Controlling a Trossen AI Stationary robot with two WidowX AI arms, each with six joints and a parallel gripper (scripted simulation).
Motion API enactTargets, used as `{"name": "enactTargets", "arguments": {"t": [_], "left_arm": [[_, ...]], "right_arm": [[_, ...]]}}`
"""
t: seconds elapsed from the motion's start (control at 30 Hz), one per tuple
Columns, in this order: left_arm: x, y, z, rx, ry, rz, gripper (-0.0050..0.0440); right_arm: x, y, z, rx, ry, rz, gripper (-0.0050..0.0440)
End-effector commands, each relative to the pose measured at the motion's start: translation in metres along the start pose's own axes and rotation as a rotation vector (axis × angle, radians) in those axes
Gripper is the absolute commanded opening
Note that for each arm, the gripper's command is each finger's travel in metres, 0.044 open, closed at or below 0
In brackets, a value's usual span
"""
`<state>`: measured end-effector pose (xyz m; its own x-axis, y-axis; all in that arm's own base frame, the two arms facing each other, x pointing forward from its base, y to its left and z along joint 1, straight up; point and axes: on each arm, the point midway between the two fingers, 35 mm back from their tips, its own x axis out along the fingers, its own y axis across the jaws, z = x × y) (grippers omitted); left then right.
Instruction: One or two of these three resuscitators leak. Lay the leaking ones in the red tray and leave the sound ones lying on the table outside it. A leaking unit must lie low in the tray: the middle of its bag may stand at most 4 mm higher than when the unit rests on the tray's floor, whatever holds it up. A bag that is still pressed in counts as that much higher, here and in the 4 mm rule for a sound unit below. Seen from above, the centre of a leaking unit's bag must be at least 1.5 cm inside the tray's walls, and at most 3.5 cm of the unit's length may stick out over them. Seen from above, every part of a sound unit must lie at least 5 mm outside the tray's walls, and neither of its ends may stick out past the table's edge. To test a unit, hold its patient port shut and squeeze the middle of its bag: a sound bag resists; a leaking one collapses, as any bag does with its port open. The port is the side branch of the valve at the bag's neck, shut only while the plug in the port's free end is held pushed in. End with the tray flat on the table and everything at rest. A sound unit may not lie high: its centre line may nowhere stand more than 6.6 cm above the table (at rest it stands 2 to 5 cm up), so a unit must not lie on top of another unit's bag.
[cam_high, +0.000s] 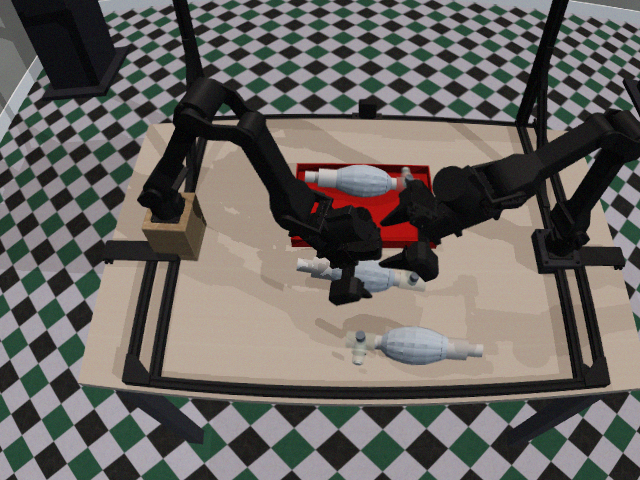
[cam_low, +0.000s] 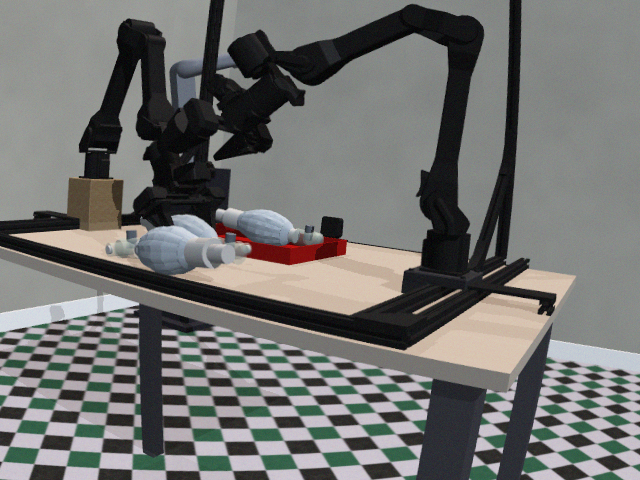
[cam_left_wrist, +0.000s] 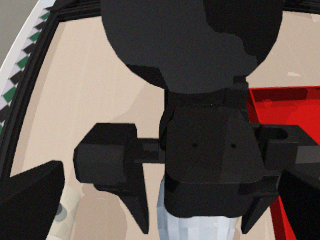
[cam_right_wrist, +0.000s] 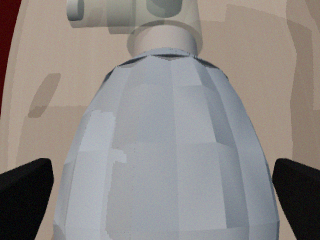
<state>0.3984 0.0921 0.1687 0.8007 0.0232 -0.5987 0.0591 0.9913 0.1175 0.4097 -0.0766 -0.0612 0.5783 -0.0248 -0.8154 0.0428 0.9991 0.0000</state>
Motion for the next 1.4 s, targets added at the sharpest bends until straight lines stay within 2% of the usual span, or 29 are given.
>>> {"name": "enactTargets", "arguments": {"t": [0.0,0.13,0.33,0.37,0.53,0.7,0.9,0.93,1.27,1.37], "left_arm": [[-0.025,0.020,0.072,0.020,-0.248,0.102,0.0440],[-0.031,0.020,0.075,0.030,-0.398,0.159,0.0440],[-0.031,0.021,0.075,0.030,-0.398,0.159,0.0440],[-0.004,0.005,0.020,0.001,-0.071,0.035,0.0440],[-0.025,0.022,0.078,0.015,-0.253,0.108,0.0440],[-0.034,0.022,0.082,0.027,-0.438,0.176,0.0440],[-0.034,0.022,0.082,0.027,-0.438,0.176,0.0440],[-0.002,0.003,0.013,0.000,-0.052,0.027,0.0440],[-0.025,0.022,0.078,0.014,-0.234,0.101,0.0440],[-0.025,0.022,0.078,0.014,-0.234,0.101,0.0440]], "right_arm": [[0.000,0.000,0.000,-0.001,0.000,-0.001,0.0440],[0.000,0.000,0.000,-0.001,0.000,-0.001,0.0440],[0.000,0.000,0.000,-0.001,0.000,-0.001,0.0440],[0.000,0.000,-0.001,-0.001,0.001,-0.002,0.0440],[0.000,0.000,-0.001,-0.001,0.001,-0.002,0.0440],[0.000,0.000,-0.001,-0.001,0.001,-0.002,0.0440],[0.000,0.000,-0.001,-0.001,0.001,-0.002,0.0440],[0.000,0.000,-0.001,-0.002,0.002,0.000,0.0440],[0.000,0.000,-0.001,-0.002,0.002,0.000,0.0440],[0.000,0.000,-0.001,-0.002,0.002,0.000,0.0440]]}}
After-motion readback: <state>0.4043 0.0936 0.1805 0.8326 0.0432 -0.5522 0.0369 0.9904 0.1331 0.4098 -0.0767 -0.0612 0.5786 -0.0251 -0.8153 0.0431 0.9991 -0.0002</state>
